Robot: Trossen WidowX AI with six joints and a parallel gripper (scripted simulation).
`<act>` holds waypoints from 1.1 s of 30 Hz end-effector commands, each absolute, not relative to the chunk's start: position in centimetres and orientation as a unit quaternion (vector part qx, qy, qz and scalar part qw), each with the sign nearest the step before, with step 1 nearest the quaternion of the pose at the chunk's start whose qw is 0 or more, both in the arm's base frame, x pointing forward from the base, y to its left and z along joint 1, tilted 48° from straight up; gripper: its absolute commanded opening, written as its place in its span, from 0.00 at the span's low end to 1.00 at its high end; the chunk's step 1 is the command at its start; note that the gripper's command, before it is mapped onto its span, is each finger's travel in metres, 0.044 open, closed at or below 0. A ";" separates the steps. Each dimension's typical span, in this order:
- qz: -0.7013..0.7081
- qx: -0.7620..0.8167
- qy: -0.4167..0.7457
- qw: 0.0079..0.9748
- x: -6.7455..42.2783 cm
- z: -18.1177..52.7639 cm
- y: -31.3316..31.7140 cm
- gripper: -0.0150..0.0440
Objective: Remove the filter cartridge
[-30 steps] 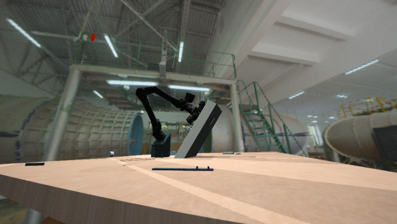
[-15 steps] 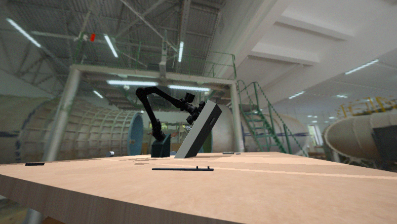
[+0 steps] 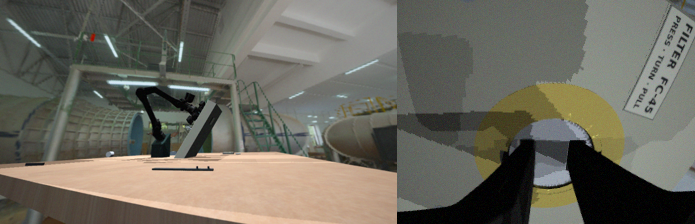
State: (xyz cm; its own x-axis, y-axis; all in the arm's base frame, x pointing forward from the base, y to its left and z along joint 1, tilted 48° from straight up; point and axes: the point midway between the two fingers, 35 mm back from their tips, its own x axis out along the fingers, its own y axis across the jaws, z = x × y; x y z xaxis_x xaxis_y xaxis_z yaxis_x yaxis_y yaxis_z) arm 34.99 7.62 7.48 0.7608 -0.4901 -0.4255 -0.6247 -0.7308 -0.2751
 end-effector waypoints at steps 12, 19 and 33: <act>0.165 -0.911 0.309 0.215 35.6 7.3 7.1 0.25; 0.166 -0.915 0.305 0.207 34.6 7.7 8.0 0.25; 0.169 -0.911 0.310 0.215 30.0 10.3 10.9 0.25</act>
